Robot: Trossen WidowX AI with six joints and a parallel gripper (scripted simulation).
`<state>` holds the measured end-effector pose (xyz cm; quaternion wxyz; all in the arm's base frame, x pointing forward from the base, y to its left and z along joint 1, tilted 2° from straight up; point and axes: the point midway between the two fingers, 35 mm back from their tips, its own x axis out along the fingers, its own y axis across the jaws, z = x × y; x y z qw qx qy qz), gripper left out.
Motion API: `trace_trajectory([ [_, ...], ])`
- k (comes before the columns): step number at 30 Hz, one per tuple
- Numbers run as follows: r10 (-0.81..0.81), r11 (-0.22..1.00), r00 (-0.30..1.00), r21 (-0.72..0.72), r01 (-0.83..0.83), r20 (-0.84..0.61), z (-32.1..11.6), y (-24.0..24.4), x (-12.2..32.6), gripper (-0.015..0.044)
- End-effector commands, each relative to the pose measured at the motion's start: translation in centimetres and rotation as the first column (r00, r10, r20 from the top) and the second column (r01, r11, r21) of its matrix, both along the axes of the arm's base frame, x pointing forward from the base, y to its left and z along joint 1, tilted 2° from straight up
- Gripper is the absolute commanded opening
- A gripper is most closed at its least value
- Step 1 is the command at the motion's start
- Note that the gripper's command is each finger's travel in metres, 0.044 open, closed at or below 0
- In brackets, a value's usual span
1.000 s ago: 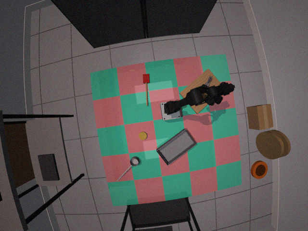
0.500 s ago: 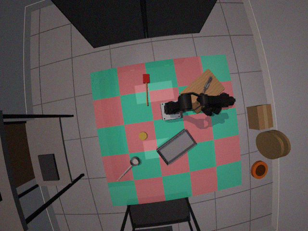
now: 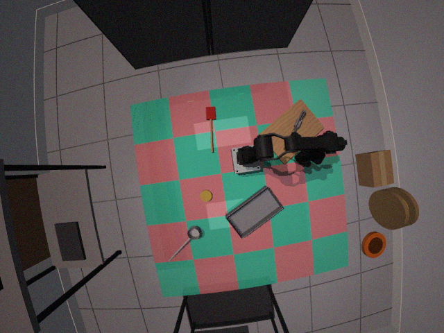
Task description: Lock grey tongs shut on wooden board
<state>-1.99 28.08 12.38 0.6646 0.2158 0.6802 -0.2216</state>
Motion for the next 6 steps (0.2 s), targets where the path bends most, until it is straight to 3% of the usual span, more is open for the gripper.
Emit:
trace_trajectory([
  [1,-0.003,1.000,1.000,-0.001,0.003,0.000,0.13,-0.04,0.00,0.0440],
  [6,-0.003,1.000,1.000,-0.001,0.003,0.000,0.13,-0.04,0.00,0.0440],
])
